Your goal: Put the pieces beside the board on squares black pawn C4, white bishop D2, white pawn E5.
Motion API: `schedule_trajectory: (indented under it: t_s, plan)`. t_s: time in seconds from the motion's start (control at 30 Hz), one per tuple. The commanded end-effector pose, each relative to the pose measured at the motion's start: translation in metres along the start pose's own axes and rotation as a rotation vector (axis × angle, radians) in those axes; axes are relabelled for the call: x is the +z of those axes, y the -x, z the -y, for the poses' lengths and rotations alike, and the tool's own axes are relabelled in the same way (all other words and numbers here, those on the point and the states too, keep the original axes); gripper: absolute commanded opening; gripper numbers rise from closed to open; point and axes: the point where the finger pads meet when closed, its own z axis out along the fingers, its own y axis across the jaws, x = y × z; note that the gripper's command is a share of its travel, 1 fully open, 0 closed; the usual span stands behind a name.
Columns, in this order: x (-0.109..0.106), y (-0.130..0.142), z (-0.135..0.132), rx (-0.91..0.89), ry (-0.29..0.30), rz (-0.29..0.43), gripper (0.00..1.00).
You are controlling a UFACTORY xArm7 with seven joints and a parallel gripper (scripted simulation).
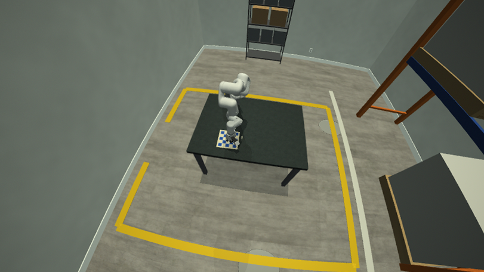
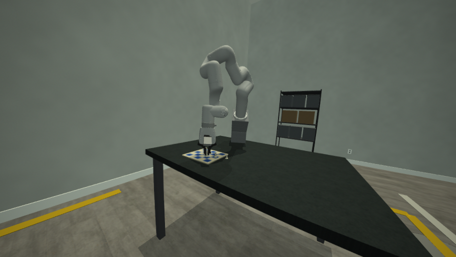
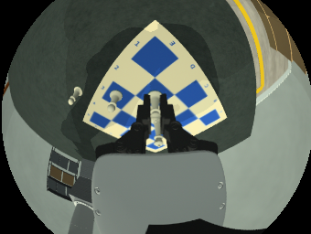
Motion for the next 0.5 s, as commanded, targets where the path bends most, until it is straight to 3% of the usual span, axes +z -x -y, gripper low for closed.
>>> schedule_trajectory:
  t_s: [0.0, 0.47]
  plan:
    - [0.0000, -0.0001, -0.0007, 0.000, 0.002, 0.000, 0.00]
    - [0.0030, -0.0001, -0.0007, 0.000, 0.002, 0.000, 0.00]
